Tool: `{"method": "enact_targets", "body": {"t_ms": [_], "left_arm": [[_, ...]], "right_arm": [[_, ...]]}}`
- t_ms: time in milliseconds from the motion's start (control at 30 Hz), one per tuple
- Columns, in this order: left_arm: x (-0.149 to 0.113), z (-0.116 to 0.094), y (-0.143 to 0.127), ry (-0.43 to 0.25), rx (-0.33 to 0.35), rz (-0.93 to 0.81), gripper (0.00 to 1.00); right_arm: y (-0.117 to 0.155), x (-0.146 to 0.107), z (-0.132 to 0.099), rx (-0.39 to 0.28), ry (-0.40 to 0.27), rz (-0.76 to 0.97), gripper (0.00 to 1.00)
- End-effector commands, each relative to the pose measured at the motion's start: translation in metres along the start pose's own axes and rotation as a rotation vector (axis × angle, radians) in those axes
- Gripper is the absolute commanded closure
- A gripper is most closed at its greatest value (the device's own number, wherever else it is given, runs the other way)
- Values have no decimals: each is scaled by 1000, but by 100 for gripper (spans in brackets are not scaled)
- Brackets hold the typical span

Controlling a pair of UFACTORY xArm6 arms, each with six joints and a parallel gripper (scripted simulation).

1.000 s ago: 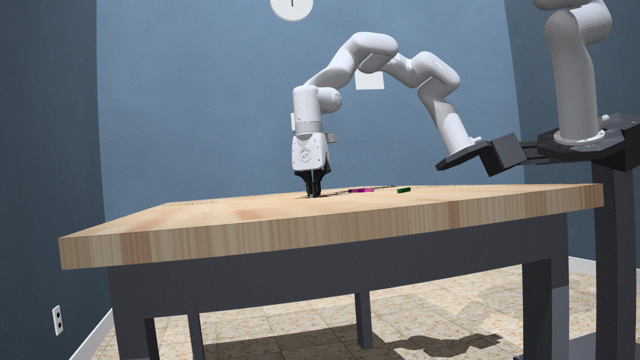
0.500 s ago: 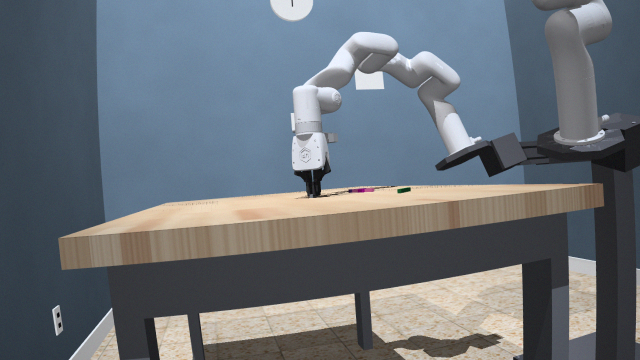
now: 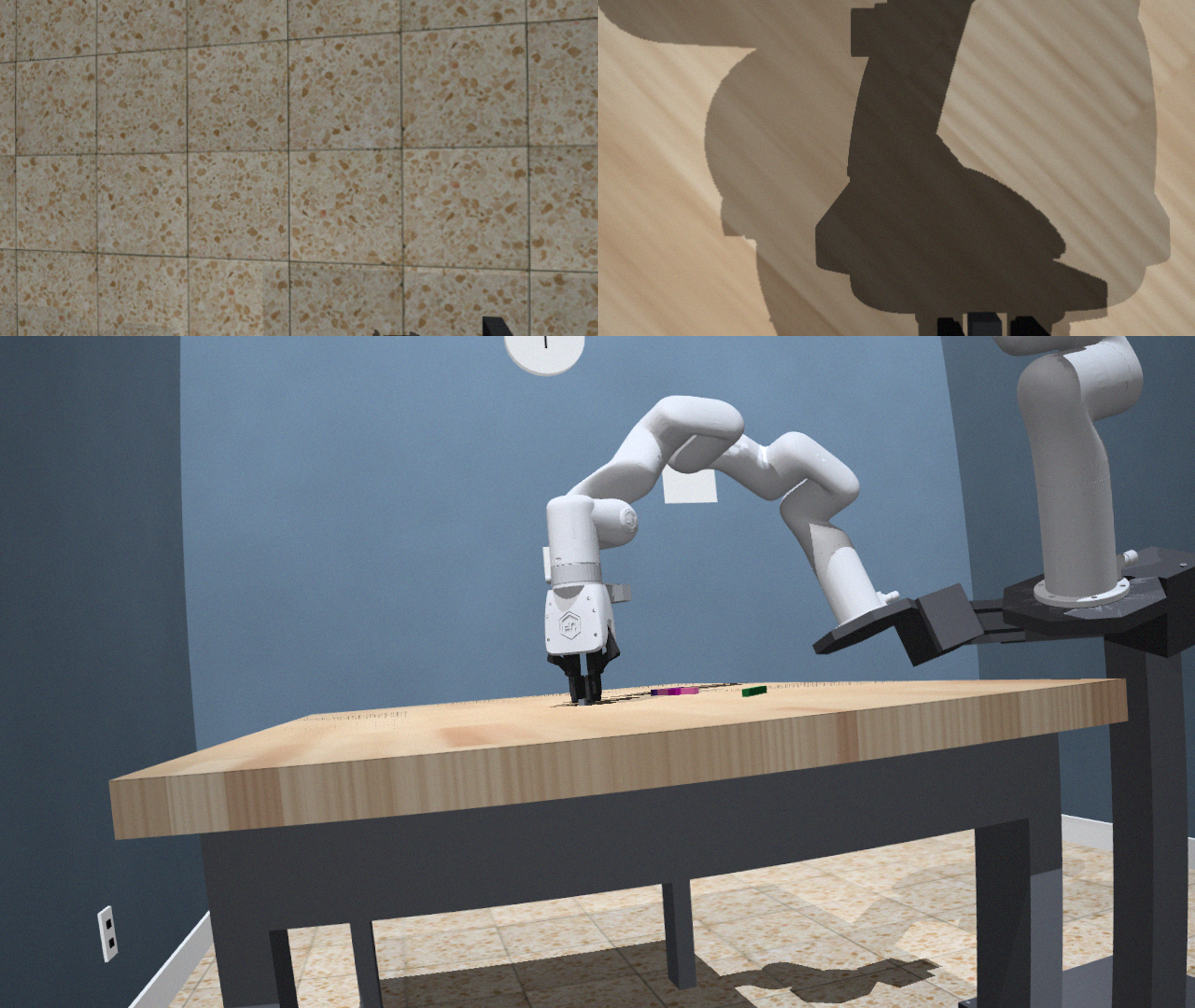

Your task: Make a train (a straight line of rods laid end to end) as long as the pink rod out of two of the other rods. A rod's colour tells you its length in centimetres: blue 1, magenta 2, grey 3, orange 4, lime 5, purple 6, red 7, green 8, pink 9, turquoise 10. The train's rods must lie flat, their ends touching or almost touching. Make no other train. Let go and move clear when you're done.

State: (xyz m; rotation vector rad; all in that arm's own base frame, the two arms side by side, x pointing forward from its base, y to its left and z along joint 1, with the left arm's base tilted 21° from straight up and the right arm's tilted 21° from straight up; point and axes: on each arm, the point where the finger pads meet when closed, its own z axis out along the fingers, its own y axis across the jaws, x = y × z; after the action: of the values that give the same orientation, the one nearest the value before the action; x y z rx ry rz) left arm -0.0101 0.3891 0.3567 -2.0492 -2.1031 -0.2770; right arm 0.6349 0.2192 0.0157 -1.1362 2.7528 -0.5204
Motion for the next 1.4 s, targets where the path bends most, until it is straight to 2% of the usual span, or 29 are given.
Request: {"method": "enact_targets", "body": {"t_ms": [0,533,833,900,1167,1367], "left_arm": [[1,-2,0,4,0,0,0],[1,-2,0,4,0,0,0],[1,-2,0,4,0,0,0],[1,-2,0,4,0,0,0],[1,-2,0,4,0,0,0],[1,-2,0,4,0,0,0]], "right_arm": [[-1,-1,-2,1,-4,1,74],[-1,-1,-7,1,-4,1,74],[-1,-1,-44,1,-4,1,74],[-1,-1,-44,1,-4,1,74],[-1,-1,-84,1,-4,1,74],[-1,-1,-92,1,-4,1,74]]}}
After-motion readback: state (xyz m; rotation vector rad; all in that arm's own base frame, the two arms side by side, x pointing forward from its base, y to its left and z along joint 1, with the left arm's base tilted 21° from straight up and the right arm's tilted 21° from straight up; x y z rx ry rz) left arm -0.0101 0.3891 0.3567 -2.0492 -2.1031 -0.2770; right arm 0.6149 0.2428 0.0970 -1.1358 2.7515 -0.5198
